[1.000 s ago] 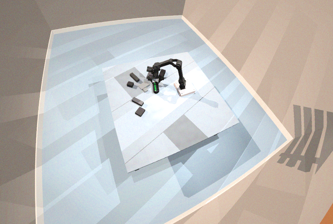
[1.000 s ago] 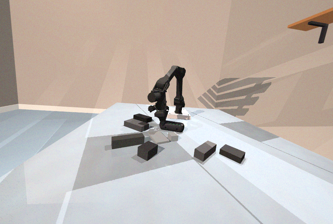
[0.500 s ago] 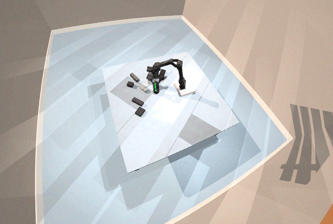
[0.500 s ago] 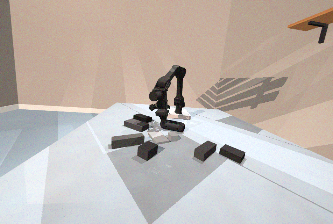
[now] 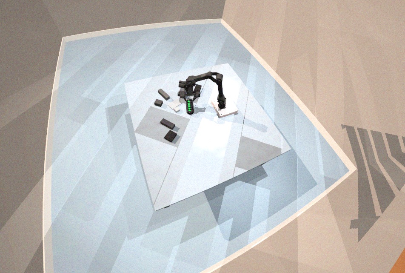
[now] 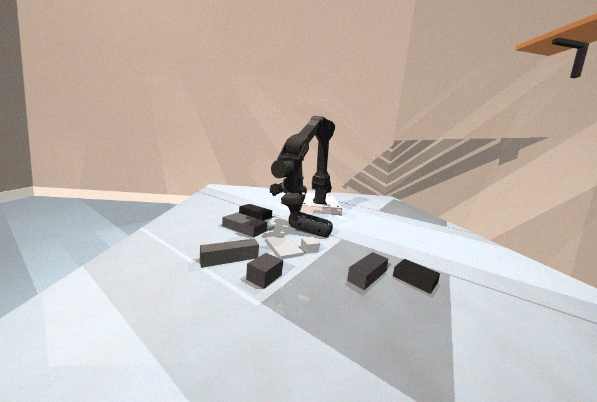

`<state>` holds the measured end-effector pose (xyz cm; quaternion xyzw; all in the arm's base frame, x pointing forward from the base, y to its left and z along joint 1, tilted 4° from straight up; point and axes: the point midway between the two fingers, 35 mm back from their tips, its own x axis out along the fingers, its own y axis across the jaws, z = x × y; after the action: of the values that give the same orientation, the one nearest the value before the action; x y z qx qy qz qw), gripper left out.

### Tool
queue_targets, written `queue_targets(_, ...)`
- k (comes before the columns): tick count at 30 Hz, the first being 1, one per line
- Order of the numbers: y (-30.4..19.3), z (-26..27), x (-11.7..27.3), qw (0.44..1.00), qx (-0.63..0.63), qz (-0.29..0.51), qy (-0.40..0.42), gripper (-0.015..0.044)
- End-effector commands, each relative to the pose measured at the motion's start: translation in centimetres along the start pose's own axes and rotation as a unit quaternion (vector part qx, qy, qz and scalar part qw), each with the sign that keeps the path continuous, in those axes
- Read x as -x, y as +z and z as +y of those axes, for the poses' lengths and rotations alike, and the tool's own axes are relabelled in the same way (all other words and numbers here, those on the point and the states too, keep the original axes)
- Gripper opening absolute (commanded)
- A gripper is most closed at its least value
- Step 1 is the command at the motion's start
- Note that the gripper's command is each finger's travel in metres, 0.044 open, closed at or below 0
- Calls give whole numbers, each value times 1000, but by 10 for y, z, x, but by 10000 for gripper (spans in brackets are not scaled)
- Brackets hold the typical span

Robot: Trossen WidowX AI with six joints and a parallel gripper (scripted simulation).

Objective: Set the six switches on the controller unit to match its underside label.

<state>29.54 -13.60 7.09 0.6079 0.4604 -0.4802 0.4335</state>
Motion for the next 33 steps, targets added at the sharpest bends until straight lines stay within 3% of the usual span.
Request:
queue_targets(1, -4, 1, 5, 1000, 1, -3, 3, 336)
queue_targets(33, -23, 1, 23, 999, 1, -34, 3, 336)
